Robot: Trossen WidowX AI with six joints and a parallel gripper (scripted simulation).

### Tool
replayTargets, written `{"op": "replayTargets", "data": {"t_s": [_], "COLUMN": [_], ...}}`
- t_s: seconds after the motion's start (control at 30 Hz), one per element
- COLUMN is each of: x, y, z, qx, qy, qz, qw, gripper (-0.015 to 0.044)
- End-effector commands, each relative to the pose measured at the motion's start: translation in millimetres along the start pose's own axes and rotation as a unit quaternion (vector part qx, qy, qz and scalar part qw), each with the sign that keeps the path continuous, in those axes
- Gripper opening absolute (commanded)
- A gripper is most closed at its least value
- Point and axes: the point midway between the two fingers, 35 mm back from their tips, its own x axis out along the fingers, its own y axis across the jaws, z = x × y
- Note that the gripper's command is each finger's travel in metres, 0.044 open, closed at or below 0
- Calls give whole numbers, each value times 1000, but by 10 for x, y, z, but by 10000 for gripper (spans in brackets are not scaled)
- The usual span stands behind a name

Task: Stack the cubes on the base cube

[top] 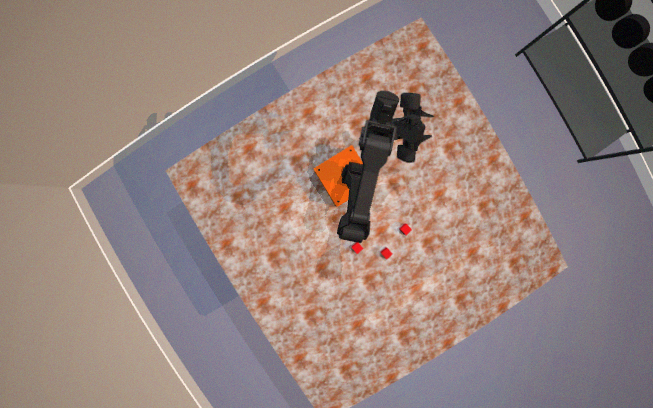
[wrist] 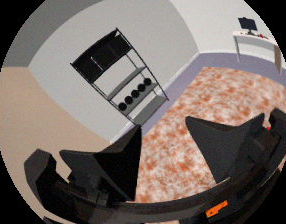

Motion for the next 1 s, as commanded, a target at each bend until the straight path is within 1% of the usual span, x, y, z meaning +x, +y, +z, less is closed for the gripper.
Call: {"op": "replayTargets", "data": {"t_s": [0.0,0.53,0.97], "x": [153,626,862], "y": [-112,-714,-1354], "z": [-6,51,88], "qx": [-33,-107,-134], "qy": [8,59,129], "qz": [-44,-199,-304], "qw": [998,972,934], "gripper": [265,265,265]}}
